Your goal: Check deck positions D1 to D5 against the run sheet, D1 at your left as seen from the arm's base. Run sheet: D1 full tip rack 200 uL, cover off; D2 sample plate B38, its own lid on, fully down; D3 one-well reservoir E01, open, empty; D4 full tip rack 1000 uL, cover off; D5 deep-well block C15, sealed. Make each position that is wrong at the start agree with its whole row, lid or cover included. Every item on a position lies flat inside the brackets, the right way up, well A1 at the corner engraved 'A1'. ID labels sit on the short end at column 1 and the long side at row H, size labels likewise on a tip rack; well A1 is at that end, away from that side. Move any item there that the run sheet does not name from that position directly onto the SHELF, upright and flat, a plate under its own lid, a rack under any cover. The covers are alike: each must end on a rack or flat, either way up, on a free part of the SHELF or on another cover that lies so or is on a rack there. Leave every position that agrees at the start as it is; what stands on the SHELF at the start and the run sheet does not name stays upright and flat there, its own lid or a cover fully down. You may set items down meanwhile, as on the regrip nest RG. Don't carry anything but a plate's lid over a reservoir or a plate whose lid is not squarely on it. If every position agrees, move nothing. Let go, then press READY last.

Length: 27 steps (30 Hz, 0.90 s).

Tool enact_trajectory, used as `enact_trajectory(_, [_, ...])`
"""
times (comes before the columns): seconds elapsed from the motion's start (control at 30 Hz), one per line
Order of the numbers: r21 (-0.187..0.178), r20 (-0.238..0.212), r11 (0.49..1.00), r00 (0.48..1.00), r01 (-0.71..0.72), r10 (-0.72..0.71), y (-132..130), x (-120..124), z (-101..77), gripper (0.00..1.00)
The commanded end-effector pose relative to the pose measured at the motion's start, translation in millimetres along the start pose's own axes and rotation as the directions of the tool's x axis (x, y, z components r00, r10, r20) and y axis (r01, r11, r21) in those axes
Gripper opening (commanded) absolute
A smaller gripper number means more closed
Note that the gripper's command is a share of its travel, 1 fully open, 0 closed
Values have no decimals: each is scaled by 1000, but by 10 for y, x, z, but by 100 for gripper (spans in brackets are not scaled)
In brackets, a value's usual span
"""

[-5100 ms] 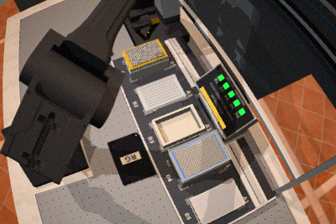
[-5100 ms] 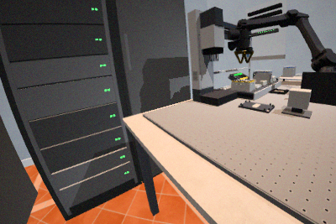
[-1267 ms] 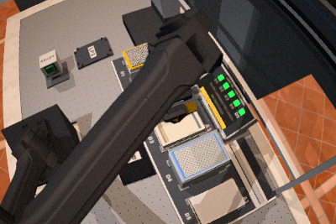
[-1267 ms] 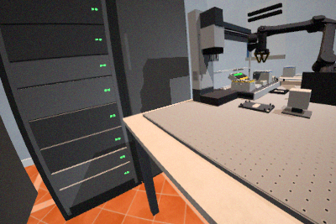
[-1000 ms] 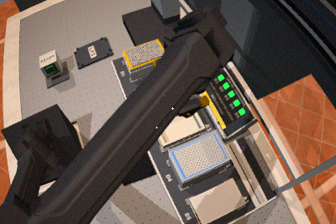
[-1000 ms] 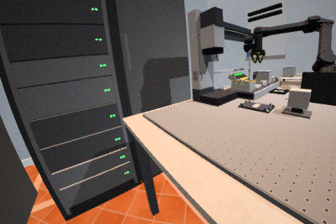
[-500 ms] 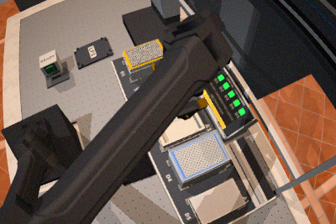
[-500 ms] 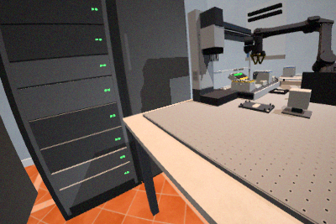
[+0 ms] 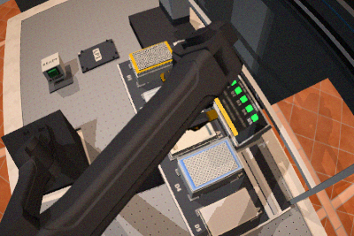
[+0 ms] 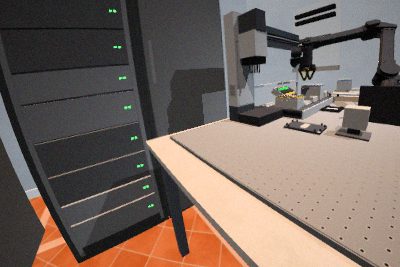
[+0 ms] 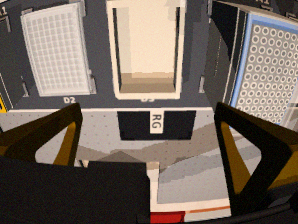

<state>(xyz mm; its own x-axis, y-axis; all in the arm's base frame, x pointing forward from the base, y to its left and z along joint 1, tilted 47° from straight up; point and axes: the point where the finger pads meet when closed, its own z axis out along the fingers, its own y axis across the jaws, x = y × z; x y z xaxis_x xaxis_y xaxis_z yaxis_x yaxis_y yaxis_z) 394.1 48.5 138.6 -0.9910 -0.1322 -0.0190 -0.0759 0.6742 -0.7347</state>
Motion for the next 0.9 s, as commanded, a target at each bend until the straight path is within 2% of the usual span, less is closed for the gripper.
enact_trajectory(0.0, [-3,11,1000,1000,1,-1,-1,-61,29,100])
enact_trajectory(0.03, [-10,32,1000,999,-6,6,5,-136,-44,100])
enact_trajectory(0.07, [-3,11,1000,1000,1,-1,2,-65,61,100])
enact_trajectory(0.5, [-2,8,1000,1000,4,-4,10,-59,291,100])
enact_trajectory(0.57, [-2,8,1000,1000,4,-4,10,-59,291,100])
enact_trajectory(0.6, [-8,31,1000,1000,-3,3,15,-146,212,100])
enact_trajectory(0.63, [-3,10,1000,1000,1,-1,4,-74,314,100])
enact_trajectory(0.87, [-1,7,1000,1000,4,-4,9,-58,441,100])
